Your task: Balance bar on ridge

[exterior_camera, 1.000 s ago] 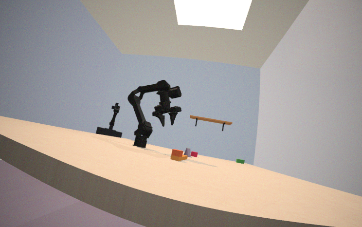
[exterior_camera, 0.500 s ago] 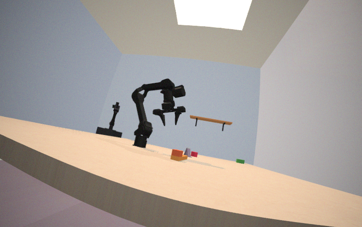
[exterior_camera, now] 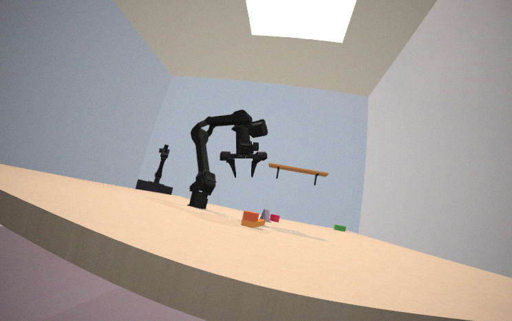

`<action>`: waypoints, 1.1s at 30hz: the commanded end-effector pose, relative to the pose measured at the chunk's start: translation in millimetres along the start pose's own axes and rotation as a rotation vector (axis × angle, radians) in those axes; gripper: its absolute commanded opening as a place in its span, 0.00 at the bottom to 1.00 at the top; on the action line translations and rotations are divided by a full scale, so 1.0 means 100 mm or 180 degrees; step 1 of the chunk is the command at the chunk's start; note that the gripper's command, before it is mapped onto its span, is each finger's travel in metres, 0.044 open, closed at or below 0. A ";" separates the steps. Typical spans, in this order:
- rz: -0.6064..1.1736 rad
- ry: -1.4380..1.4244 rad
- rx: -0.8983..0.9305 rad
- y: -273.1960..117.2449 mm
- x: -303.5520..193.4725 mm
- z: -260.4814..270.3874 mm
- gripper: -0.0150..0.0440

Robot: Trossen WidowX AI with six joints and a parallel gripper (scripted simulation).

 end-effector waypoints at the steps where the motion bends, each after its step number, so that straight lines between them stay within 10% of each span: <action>1: -0.0020 -0.0301 -0.0024 0.00 0.05 0.04 0.79; 33: 0.0029 -0.3140 -0.0294 0.15 0.51 0.34 0.79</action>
Point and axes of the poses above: the point midway between the two fingers, 35 mm back from their tips, its own y axis out along the fingers, its own z axis across the jaws, x = y × z, the point moved 4 cm from there along -y, back along the fingers, and after that the axes turned 7 degrees about y, right-handed, at the moved point
